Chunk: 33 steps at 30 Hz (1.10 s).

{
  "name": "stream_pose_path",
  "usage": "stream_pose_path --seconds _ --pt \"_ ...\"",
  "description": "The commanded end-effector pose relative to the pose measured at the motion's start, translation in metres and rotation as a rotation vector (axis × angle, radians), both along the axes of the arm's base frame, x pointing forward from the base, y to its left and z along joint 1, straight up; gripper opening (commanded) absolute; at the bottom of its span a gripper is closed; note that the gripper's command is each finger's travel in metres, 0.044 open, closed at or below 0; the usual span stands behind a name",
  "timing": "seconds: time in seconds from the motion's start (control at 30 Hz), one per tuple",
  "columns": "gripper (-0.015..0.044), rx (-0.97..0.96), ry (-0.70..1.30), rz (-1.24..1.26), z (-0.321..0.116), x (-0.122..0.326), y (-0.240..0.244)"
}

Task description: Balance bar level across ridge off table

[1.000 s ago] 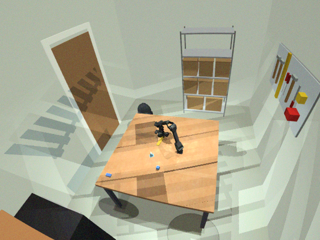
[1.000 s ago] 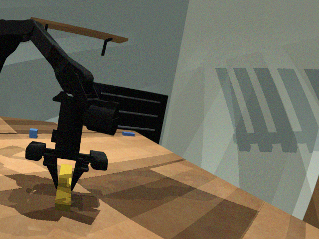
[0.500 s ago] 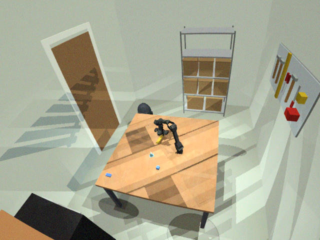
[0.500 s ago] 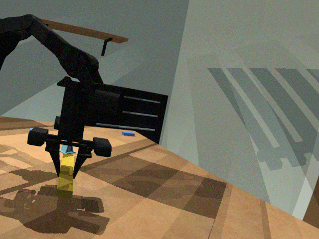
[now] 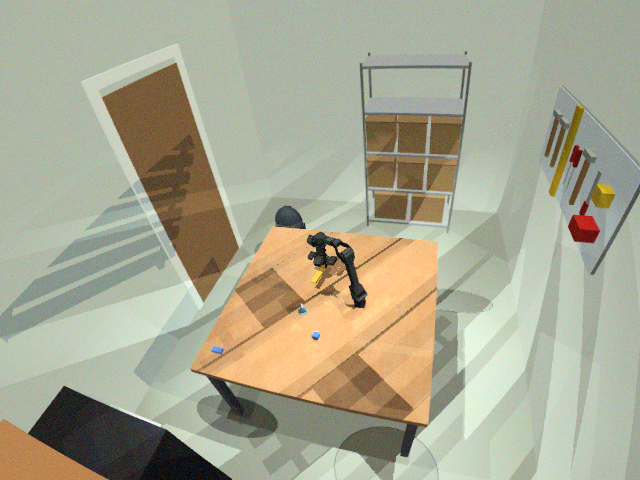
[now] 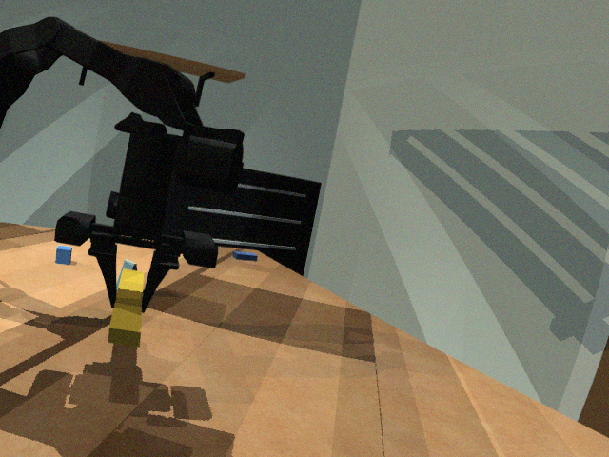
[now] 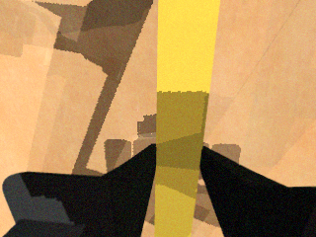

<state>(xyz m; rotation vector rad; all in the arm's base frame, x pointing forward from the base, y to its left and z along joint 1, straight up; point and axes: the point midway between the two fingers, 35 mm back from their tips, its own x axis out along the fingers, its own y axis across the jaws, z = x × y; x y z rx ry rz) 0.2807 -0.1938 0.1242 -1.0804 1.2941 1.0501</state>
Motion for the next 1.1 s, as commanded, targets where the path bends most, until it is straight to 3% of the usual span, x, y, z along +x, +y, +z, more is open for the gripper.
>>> stream_pose_path --seconds 0.0,0.37,1.07 --pt "0.0000 -0.006 -0.015 0.002 0.014 0.001 0.000" --pt "0.0000 -0.005 -0.015 -0.004 0.033 -0.001 0.005" --pt "0.0000 0.007 -0.022 -0.233 0.034 0.036 0.078"
